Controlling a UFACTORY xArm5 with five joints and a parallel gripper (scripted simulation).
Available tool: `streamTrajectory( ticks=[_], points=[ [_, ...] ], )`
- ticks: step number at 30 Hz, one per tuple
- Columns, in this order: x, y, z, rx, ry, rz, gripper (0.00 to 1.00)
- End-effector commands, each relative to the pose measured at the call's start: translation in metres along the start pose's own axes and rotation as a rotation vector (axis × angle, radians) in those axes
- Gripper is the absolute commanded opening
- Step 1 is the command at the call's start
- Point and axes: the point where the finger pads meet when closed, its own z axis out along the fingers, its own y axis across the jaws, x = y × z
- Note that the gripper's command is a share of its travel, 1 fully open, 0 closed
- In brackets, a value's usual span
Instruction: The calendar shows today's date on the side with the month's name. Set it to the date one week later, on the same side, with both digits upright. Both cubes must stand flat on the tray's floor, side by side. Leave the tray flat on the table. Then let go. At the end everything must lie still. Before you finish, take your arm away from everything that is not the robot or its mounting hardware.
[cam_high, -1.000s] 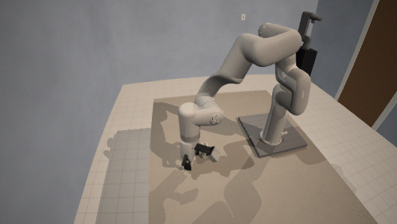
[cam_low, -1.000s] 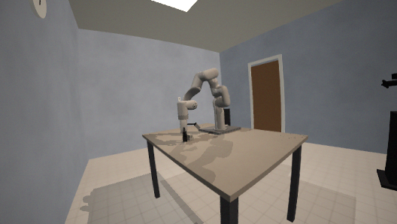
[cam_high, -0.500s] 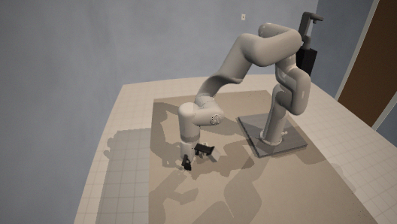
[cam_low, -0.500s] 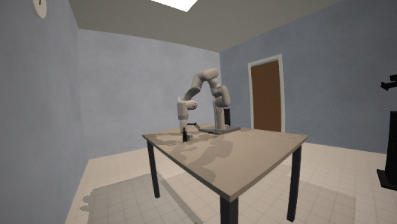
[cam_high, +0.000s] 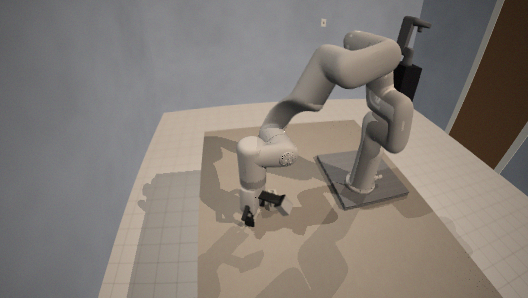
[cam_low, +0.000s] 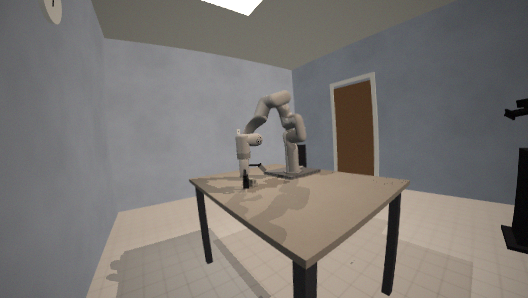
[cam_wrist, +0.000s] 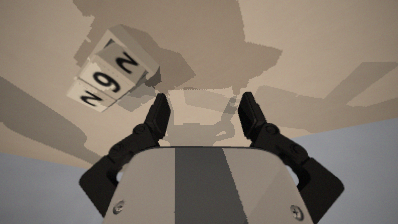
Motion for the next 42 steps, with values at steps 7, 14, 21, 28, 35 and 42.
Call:
streamTrajectory(
  ticks=[7, 14, 21, 28, 35, 42],
  points=[
    [-0.001, 0.001, -0.001, -0.002, -0.003, 0.0, 1.0],
    [-0.001, 0.001, -0.002, -0.002, -0.003, 0.0, 1.0],
    [-0.001, 0.001, -0.018, -0.002, -0.003, 0.0, 1.0],
    [-0.001, 0.001, -0.033, -0.002, -0.003, 0.0, 1.0],
    [-0.001, 0.001, -0.037, -0.002, -0.003, 0.011, 1.0],
    [-0.012, -0.007, -0.038, -0.003, -0.003, 0.223, 1.0]
  ],
)
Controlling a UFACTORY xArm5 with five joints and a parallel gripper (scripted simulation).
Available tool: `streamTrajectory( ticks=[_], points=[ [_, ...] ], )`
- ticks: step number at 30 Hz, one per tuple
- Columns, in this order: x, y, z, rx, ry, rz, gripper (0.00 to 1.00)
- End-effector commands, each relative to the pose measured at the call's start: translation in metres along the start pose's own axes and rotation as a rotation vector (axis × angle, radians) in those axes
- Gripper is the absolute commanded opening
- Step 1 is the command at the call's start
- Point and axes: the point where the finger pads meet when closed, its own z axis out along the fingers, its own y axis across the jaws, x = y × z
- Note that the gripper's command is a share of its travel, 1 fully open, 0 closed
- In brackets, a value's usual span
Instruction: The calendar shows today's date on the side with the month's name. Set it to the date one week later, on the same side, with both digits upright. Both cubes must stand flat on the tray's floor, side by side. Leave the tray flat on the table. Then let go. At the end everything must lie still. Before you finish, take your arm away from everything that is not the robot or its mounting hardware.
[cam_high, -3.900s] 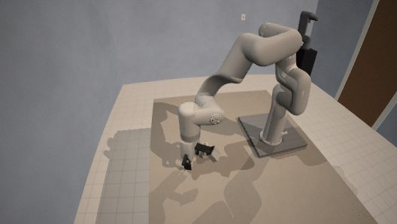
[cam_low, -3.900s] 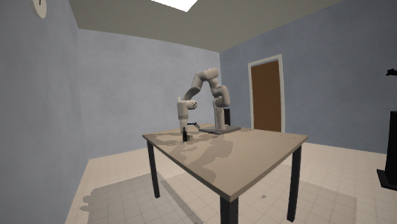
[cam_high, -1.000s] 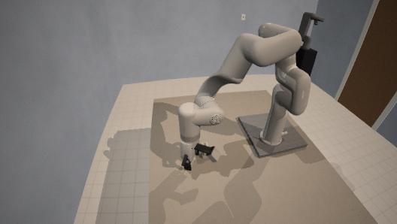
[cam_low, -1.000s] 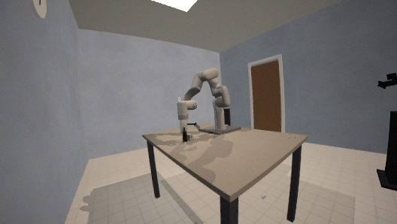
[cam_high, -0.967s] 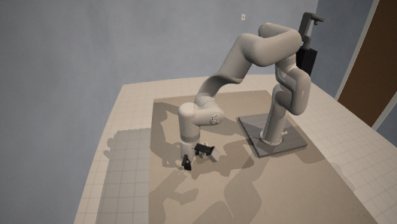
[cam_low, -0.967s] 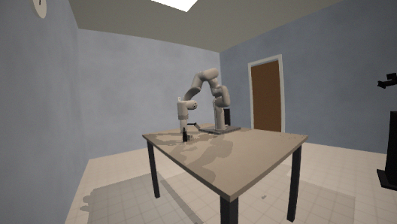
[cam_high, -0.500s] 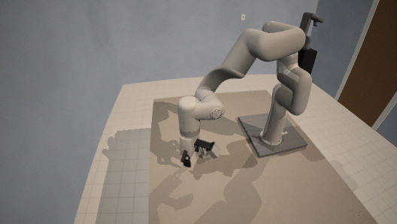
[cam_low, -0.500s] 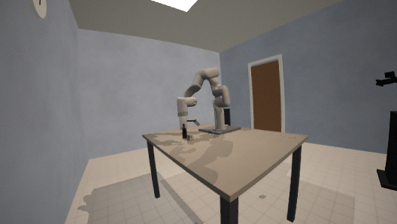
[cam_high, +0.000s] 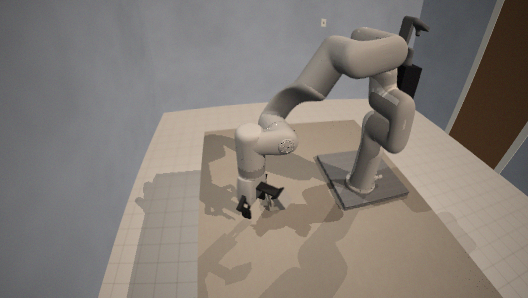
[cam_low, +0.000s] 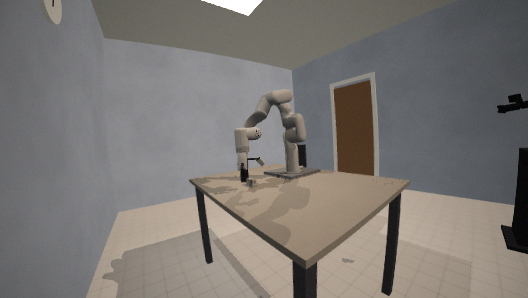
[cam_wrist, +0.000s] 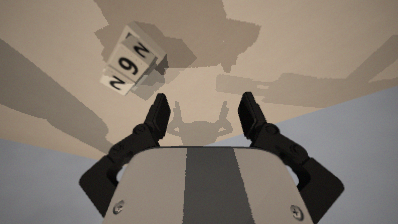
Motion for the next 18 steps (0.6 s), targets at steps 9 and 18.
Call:
streamTrajectory(
  ticks=[9, 18],
  points=[
    [-0.017, -0.007, -0.002, -0.003, -0.002, 0.205, 1.0],
    [-0.03, -0.013, -0.002, -0.003, -0.002, 0.34, 1.0]
  ],
)
